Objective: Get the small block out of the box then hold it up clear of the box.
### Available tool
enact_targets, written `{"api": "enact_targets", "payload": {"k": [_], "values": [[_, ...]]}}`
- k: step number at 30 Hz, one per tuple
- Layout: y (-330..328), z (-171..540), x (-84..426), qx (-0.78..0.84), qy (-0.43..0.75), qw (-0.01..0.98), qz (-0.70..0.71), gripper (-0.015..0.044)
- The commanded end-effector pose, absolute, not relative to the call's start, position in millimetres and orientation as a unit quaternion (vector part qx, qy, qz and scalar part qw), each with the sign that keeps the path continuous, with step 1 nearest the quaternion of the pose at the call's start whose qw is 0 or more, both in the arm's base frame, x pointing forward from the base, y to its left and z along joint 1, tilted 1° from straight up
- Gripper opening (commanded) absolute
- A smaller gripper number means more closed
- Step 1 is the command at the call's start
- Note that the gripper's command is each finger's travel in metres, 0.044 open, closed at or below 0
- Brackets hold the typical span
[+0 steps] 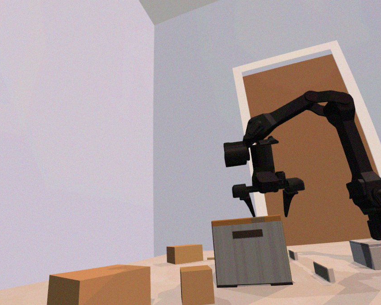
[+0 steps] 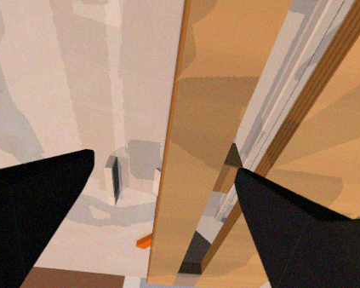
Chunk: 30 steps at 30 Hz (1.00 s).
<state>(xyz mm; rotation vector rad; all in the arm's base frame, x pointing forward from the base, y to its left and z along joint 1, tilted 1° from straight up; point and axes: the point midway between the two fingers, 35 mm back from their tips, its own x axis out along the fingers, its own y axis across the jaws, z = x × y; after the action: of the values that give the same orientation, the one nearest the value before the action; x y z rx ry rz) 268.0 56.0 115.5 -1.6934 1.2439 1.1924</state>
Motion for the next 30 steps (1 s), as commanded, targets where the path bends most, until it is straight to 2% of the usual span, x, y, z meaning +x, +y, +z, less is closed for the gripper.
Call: {"api": "enact_targets", "payload": {"k": [1, 30], "values": [[56, 109, 268, -0.657, 0.481, 0.354, 0.460, 0.0400], [54, 75, 264, -0.656, 0.480, 0.353, 0.463, 0.0400]]}}
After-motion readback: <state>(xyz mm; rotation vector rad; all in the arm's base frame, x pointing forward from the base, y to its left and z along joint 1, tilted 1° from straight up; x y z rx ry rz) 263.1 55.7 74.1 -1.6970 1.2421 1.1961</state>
